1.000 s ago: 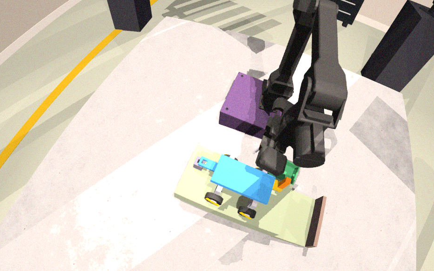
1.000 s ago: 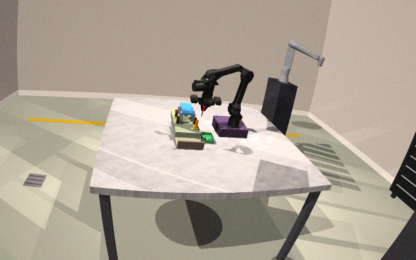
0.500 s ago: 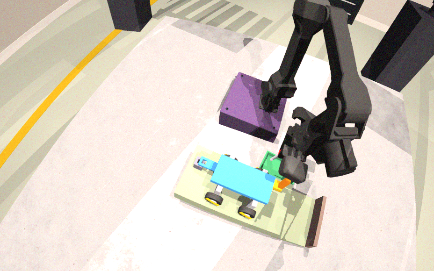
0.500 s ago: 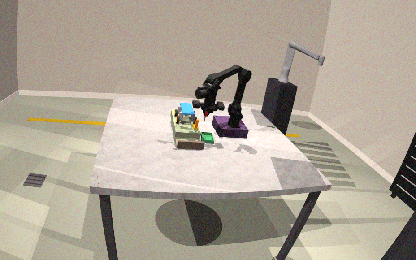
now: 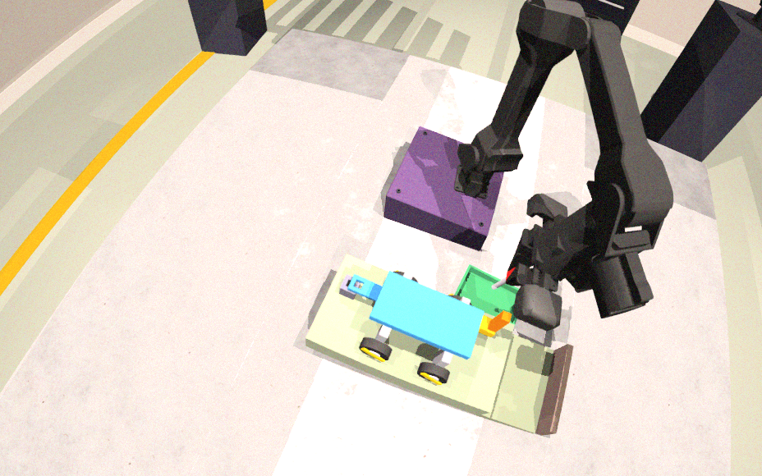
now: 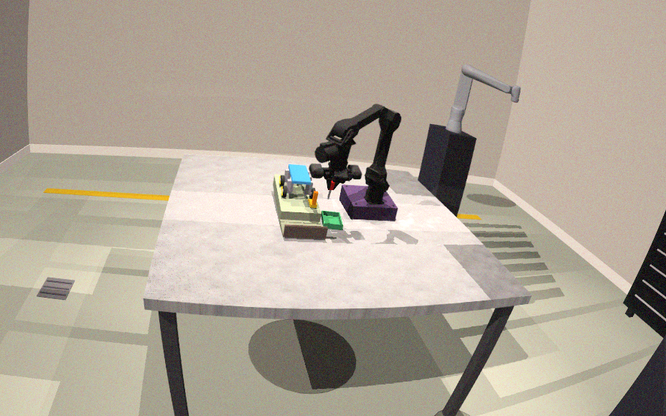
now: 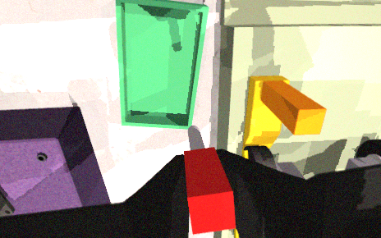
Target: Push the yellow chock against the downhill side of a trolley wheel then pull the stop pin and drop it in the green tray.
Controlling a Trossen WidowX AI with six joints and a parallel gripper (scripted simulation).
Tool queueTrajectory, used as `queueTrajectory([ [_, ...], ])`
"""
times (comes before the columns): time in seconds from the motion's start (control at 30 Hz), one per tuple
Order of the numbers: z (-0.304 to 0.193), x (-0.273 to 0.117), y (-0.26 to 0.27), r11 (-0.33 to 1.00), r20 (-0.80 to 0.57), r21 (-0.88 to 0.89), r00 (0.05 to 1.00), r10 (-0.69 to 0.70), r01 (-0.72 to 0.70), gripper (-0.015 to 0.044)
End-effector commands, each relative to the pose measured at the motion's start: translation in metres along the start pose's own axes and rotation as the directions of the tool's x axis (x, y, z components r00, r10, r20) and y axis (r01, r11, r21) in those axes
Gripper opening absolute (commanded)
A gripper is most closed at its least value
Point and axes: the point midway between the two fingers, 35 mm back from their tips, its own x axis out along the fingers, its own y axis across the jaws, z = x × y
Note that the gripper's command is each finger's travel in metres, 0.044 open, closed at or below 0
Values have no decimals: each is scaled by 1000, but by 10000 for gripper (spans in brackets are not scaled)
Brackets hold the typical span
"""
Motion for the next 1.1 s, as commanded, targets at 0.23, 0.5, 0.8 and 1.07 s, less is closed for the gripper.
queueTrajectory([
  [0.23, -2, 0, 0, 954, 69, -296, 997, -20, 39, 0],
  [0.5, -4, 0, 1, 859, 118, -505, 993, -22, 79, 0],
  [0.8, -6, 1, 1, 697, 172, -704, 985, -19, 137, 0],
  [1.07, -8, 1, 0, 510, 219, -837, 975, -21, 199, 0],
])
